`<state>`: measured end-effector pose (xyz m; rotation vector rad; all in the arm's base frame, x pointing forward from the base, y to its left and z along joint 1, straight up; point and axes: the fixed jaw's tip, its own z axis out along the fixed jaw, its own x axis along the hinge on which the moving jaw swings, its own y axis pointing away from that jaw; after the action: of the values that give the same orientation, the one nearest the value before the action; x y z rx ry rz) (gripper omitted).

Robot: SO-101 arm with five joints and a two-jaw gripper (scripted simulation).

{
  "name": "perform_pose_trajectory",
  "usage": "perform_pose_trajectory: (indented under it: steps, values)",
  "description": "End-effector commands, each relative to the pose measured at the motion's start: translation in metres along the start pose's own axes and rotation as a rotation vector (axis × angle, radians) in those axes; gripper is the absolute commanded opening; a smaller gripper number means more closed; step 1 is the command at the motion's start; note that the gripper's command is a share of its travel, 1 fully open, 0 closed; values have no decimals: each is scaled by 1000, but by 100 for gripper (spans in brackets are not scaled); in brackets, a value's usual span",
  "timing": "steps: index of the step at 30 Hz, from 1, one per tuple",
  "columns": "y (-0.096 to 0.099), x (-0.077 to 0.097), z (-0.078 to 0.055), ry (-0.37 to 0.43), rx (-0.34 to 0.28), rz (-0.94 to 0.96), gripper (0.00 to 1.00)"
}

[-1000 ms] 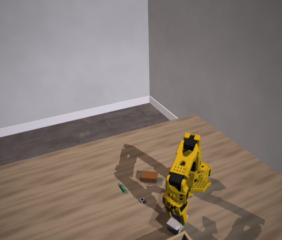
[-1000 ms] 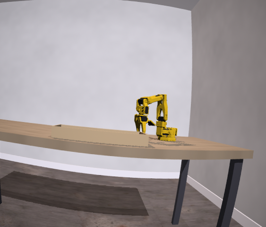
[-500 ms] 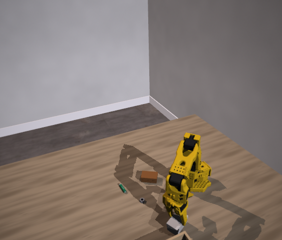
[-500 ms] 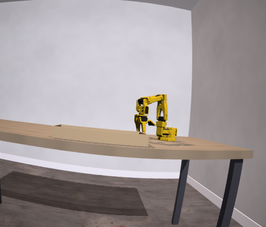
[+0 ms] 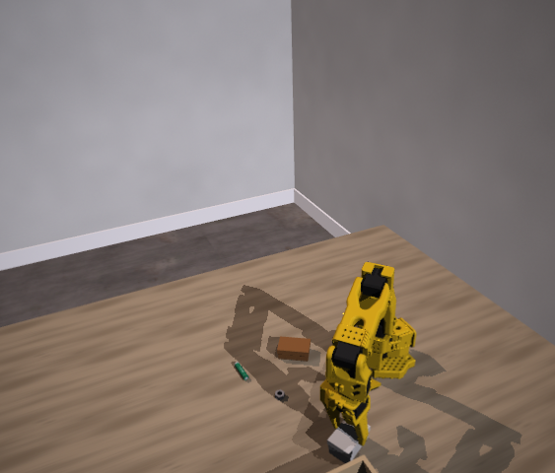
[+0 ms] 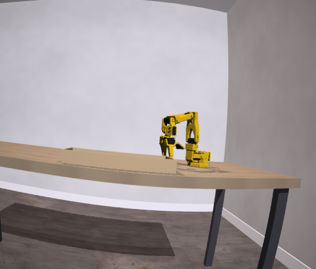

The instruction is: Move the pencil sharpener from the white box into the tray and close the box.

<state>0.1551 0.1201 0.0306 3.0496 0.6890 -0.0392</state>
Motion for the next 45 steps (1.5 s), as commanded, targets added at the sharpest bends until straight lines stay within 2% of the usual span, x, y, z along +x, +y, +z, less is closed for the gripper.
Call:
perform_pose_trajectory:
  steps: [1,45]
  values:
    - [0,5,-3,28,9,0,23]
    - [-1,8,2,28,9,0,23]
